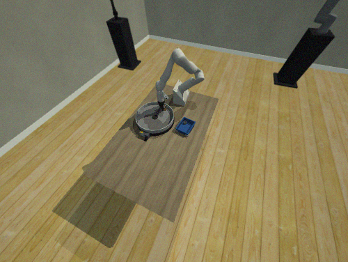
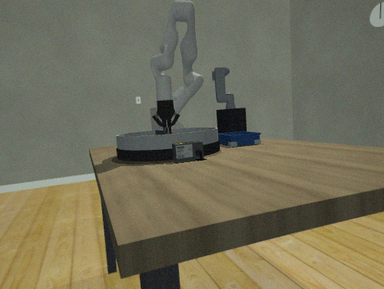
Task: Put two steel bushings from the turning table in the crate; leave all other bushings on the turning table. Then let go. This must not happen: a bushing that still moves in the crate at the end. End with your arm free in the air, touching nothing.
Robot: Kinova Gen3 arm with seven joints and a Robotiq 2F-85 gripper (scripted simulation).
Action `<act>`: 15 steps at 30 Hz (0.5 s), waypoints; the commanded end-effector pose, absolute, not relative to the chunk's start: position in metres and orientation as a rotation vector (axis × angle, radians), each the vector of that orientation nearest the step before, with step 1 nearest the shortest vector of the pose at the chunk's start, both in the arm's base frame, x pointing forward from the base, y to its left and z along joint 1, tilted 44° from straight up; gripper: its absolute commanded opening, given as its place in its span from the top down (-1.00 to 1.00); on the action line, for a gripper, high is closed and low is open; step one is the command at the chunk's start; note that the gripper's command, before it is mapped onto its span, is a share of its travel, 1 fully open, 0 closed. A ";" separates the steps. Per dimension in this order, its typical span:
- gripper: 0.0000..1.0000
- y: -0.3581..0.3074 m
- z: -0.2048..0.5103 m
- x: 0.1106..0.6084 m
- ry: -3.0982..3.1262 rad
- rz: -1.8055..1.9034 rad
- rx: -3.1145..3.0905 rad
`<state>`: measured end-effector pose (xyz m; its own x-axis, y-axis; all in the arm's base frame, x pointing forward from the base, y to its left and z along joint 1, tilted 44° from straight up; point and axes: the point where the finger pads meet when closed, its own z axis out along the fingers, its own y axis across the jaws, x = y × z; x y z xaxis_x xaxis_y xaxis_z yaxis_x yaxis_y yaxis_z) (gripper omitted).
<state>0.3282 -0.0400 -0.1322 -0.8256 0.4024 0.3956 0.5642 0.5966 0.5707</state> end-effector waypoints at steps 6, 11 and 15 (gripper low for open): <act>1.00 -0.040 -0.131 0.329 -2.602 -1.046 -0.798; 1.00 -0.040 -0.131 0.329 -2.602 -1.046 -0.798; 1.00 -0.044 -0.127 0.329 -2.602 -1.046 -0.798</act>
